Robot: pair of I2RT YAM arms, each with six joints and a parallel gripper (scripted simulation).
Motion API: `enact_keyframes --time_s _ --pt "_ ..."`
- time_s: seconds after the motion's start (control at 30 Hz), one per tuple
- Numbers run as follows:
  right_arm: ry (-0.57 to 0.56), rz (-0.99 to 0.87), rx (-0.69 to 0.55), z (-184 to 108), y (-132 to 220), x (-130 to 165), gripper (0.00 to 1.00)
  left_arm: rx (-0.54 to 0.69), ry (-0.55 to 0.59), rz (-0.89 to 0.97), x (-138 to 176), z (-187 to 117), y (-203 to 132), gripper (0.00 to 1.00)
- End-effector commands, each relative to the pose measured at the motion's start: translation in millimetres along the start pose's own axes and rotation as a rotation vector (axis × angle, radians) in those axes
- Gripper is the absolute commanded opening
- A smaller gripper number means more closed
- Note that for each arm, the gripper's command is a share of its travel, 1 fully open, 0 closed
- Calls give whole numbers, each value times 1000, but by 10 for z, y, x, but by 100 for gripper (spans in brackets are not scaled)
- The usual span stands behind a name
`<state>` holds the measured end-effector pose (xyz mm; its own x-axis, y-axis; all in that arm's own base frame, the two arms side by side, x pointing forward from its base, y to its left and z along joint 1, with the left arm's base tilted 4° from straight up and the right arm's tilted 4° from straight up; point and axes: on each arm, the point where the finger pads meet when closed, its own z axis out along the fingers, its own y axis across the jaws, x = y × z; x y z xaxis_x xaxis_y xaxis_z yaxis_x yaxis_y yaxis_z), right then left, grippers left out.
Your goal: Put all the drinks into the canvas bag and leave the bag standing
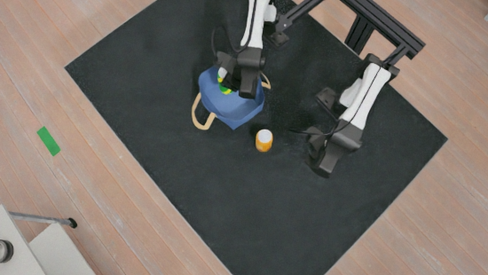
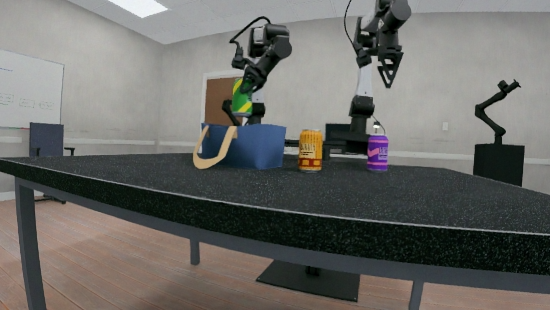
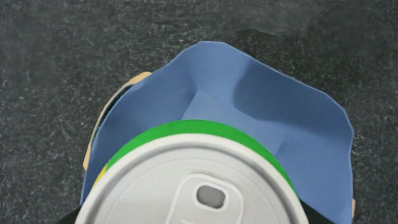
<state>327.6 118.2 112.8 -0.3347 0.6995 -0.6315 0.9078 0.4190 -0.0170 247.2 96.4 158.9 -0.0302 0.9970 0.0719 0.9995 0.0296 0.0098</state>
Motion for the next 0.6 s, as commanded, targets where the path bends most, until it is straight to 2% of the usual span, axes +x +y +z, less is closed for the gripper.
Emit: enact_keyframes --time_s 0.0,0.17,0.3,0.5,0.57 --pt "-28 -2 -20 -97 -59 -164 70 -32 -4 -2 -20 -68 -1 100" --pt "-23 15 -36 1 7 -77 70 -32 -4 -2 -20 -68 -1 100" --pt "-35 -16 6 184 9 49 70 -32 -4 -2 -20 -68 -1 100" --pt "-31 -2 -6 121 3 -17 70 -32 -4 -2 -20 -68 -1 100" --pt "-37 -33 -9 208 18 163 70 -32 -4 -2 -20 -68 -1 100"
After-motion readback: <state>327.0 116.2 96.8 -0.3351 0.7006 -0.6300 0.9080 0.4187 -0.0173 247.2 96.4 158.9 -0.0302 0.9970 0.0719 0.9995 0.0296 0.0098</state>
